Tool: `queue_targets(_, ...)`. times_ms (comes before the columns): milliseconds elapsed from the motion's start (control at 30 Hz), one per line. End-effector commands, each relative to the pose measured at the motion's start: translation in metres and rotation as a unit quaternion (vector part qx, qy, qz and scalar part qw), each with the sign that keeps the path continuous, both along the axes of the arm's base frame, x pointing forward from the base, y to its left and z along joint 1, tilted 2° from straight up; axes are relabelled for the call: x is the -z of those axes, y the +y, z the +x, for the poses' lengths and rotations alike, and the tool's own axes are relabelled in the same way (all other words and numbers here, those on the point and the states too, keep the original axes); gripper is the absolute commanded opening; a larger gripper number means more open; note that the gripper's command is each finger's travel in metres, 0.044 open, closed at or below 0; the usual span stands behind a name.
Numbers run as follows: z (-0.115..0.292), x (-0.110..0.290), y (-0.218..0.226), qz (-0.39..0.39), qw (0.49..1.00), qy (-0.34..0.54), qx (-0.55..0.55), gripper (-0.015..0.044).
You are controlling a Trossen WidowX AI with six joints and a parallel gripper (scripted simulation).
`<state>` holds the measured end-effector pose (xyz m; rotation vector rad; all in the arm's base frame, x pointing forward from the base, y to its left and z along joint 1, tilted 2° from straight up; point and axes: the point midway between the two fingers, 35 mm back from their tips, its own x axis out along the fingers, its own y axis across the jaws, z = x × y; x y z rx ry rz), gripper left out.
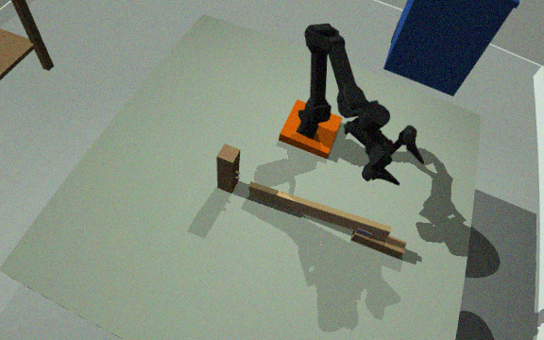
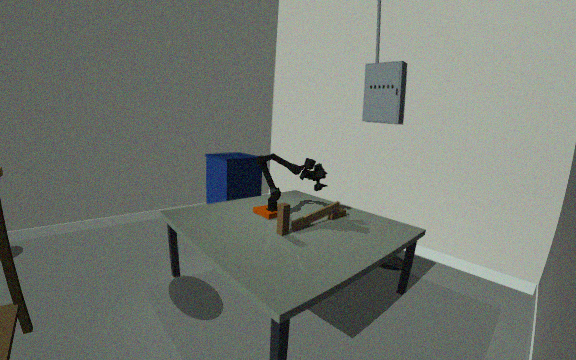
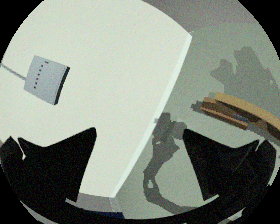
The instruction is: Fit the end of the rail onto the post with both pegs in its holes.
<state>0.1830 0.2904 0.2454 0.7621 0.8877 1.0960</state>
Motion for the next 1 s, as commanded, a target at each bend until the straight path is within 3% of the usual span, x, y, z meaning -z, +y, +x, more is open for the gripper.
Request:
queue_targets(0, 0.066, 0.031, -0.032, -0.158, 0.976, -0.143, 0.048, 0.044)
queue_targets(267, 0.111, 0.068, -0.081, -0.328, 0.915, -0.234, 0.023, 0.044)
queue_targets(567, 0.139, 0.106, -0.15, -0.491, 0.818, -0.286, -0.089, 0.044)
queue_targets(967, 0.138, 0.142, -0.247, -0.58, 0.682, -0.293, -0.334, 0.044)
